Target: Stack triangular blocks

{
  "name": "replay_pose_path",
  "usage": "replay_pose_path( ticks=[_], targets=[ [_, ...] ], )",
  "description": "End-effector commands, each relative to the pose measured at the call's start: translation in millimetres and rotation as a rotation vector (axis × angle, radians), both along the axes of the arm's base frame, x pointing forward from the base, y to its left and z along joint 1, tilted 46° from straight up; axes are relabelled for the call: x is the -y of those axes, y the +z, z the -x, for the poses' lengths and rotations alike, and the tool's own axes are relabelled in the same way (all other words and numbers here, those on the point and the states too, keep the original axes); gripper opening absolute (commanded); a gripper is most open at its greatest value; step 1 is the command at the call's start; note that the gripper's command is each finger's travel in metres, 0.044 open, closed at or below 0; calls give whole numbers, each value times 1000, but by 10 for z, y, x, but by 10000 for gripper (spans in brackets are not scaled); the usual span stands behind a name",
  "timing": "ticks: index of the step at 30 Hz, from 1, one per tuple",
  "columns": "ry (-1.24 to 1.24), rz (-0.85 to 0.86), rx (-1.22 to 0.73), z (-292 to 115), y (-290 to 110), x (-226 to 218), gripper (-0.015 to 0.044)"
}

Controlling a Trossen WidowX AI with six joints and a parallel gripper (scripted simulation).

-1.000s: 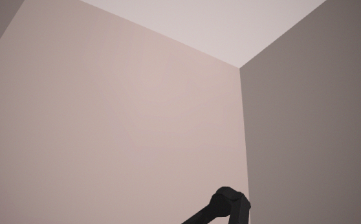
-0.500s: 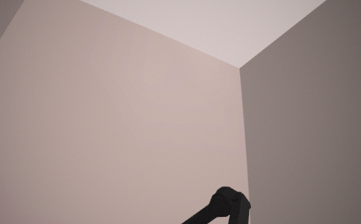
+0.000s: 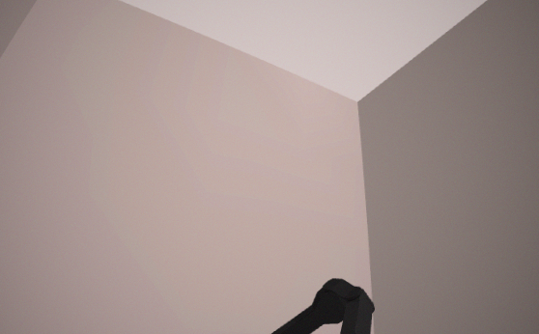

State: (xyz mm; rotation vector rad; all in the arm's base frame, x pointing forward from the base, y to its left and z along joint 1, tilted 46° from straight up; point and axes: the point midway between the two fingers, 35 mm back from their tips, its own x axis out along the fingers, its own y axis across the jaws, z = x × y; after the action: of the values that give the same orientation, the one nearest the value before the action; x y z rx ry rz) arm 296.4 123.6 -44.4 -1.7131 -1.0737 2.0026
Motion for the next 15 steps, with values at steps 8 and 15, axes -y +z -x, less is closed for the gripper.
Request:
replay_pose_path(
  ticks=[8, 15],
  targets=[
    [-4, -2, 1, -6, 8, -6, 0],
    [-3, -1, 5, -9, 13, -8, 0]
  ],
)
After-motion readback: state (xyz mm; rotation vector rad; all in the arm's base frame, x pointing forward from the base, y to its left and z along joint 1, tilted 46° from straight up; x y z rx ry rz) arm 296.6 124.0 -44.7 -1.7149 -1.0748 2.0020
